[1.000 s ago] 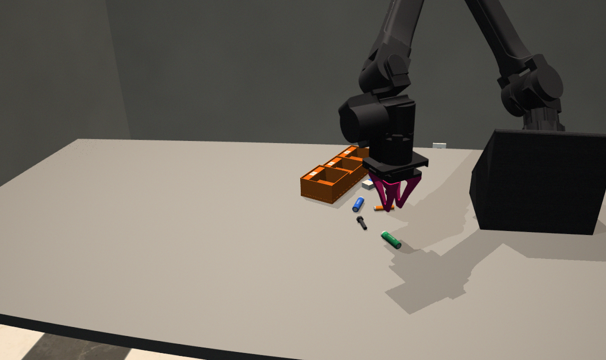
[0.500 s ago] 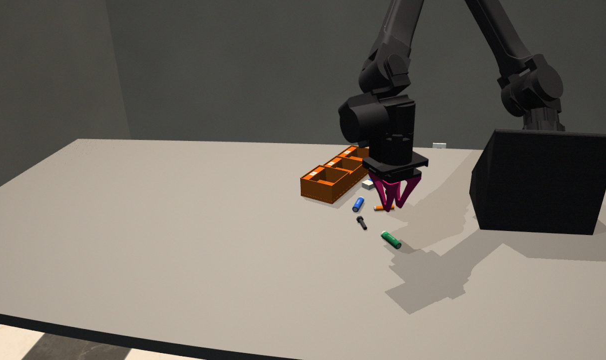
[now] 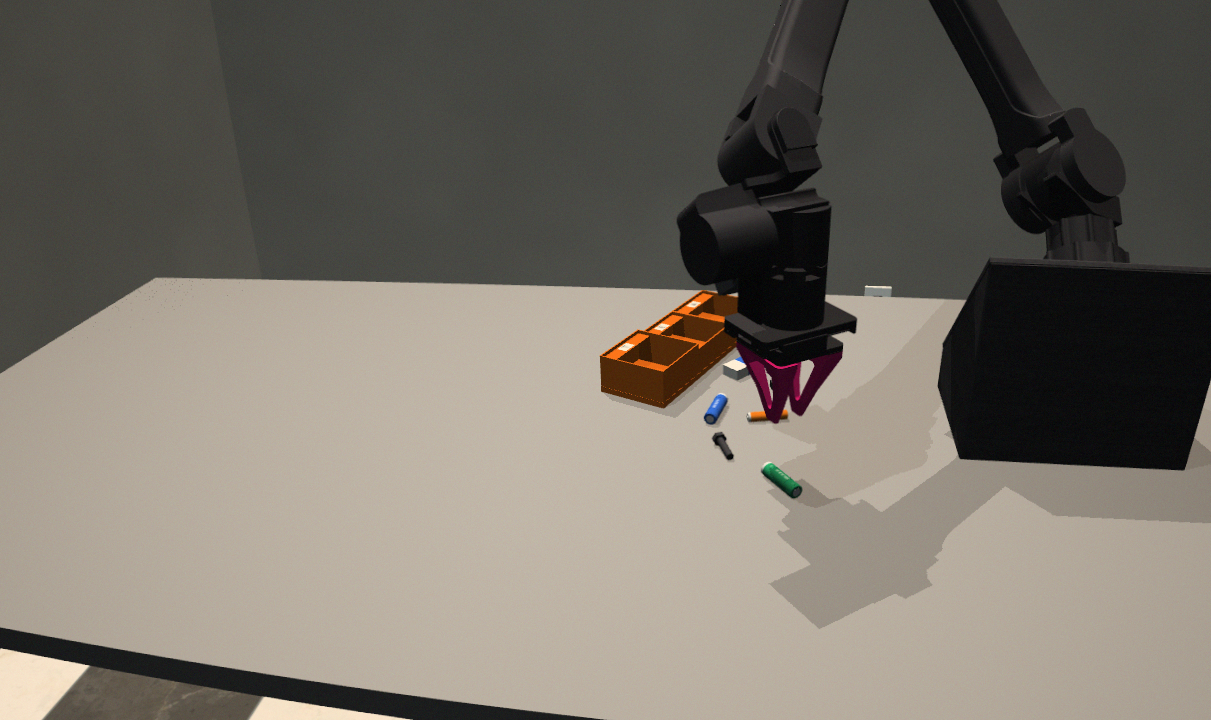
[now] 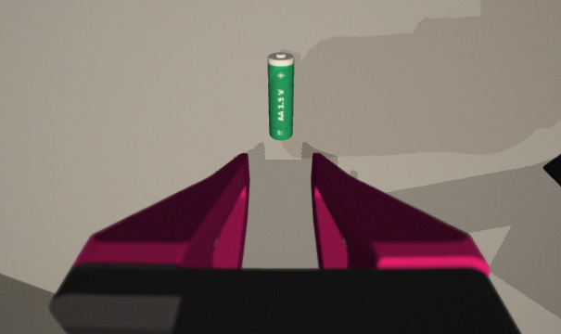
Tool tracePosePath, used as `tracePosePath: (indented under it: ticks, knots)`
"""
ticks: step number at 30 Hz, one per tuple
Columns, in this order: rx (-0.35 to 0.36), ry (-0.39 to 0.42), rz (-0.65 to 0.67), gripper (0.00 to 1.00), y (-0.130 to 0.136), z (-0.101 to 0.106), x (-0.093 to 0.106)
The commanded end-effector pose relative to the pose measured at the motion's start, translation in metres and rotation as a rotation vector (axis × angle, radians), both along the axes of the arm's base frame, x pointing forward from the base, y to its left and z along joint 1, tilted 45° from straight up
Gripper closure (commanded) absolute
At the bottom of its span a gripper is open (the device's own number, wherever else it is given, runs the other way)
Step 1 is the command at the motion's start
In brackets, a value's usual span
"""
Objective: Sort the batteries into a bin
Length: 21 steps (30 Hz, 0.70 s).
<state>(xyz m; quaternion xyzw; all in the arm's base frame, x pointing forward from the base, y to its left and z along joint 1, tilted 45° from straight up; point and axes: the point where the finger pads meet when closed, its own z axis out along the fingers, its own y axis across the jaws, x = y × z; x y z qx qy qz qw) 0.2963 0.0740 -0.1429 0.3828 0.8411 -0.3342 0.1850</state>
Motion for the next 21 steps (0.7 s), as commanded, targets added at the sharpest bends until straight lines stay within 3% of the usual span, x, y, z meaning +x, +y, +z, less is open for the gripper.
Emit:
tracePosePath:
  ticks: [1, 16, 21]
  knots:
    - [-0.005, 0.005, -0.001, 0.73, -0.01, -0.008, -0.002]
    - [-0.006, 0.007, -0.002, 0.73, -0.046, -0.045, 0.0]
    - [-0.002, 0.002, -0.003, 0.73, -0.046, -0.048, 0.005]
